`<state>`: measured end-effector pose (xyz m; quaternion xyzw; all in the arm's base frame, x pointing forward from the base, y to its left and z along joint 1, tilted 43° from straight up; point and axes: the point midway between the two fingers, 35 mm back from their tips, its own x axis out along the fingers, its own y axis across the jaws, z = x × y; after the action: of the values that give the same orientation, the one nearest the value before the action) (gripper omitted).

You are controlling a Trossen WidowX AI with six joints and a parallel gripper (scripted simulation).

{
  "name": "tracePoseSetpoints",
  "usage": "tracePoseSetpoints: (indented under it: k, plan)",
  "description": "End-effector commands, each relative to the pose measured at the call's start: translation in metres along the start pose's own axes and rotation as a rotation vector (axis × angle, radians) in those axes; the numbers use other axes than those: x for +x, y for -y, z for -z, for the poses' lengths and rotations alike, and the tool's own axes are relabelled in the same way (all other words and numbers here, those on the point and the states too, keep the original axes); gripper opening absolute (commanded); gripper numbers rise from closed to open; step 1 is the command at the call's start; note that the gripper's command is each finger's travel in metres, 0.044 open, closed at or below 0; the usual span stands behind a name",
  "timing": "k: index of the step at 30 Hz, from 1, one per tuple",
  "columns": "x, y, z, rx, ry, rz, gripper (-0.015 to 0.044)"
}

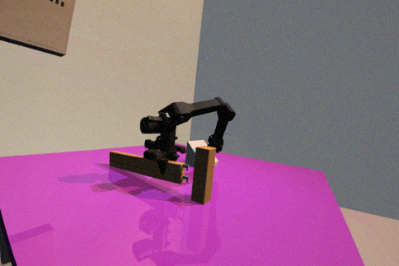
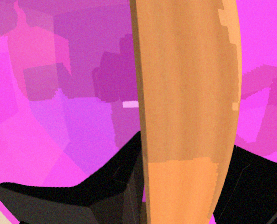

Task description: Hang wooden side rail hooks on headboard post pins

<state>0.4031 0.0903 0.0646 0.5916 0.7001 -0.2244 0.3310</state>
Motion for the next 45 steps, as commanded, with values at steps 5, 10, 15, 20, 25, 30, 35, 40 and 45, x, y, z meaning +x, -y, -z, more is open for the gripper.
tracePoseSetpoints:
  k: [5, 10, 15, 20, 25, 30, 35, 40, 45]
  plan:
    - [-0.0084, -0.0034, 0.0036, -0.004, 0.003, -0.020, 0.0000]
    - [-0.0087, -0.0035, 0.0043, -0.004, 0.003, -0.020, 0.0000]
    - [-0.0089, -0.0032, 0.0048, -0.004, 0.003, -0.020, 0.0000]
    - [-0.0092, -0.0028, 0.0054, -0.004, 0.003, -0.020, 0.0000]
    - [-0.0094, -0.0027, 0.0060, -0.004, 0.003, -0.020, 0.0000]
    - [-0.0095, -0.0029, 0.0066, -0.004, 0.003, -0.020, 0.0000]
    - [-0.0097, -0.0035, 0.0071, -0.004, 0.003, -0.020, 0.0000]
    - [-0.0098, -0.0041, 0.0077, -0.004, 0.003, -0.020, 0.0000]
    - [-0.0098, -0.0042, 0.0082, -0.004, 0.003, -0.020, 0.0000]
